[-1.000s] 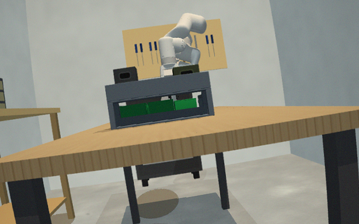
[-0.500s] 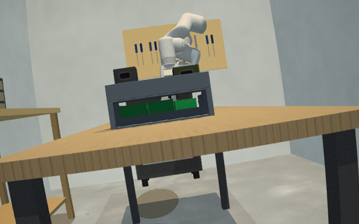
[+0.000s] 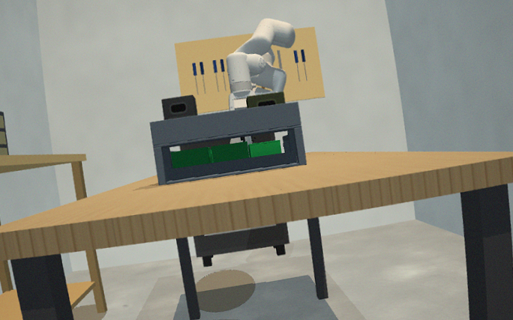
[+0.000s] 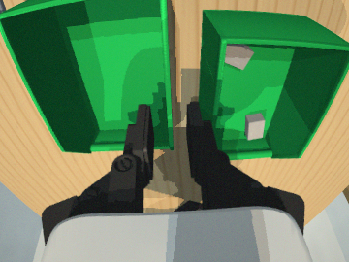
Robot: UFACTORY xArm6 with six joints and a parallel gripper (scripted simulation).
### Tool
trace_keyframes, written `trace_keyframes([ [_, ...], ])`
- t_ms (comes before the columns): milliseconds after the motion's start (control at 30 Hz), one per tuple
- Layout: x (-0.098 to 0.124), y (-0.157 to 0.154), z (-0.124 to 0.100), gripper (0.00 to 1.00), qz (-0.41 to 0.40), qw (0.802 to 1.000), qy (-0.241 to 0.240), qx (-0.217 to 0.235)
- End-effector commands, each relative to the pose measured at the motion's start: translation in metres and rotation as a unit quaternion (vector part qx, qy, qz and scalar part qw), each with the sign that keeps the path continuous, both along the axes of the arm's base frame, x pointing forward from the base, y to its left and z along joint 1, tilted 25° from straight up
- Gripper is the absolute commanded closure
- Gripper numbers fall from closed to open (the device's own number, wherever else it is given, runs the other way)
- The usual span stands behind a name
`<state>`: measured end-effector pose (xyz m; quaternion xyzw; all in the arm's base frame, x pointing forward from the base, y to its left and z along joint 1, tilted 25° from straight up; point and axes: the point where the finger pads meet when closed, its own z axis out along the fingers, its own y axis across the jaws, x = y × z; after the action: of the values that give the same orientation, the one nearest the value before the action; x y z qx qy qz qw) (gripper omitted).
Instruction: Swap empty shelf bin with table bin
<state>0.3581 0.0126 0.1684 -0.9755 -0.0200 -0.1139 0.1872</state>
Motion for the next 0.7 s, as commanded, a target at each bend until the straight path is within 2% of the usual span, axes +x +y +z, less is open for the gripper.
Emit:
trace_keyframes([
  [0, 0.001, -0.0004, 0.0012, 0.74, 0.0, 1.0, -0.002, 0.0],
  [667, 0.0032, 0.0033, -0.0078, 0.74, 0.0, 1.0, -0.002, 0.0],
])
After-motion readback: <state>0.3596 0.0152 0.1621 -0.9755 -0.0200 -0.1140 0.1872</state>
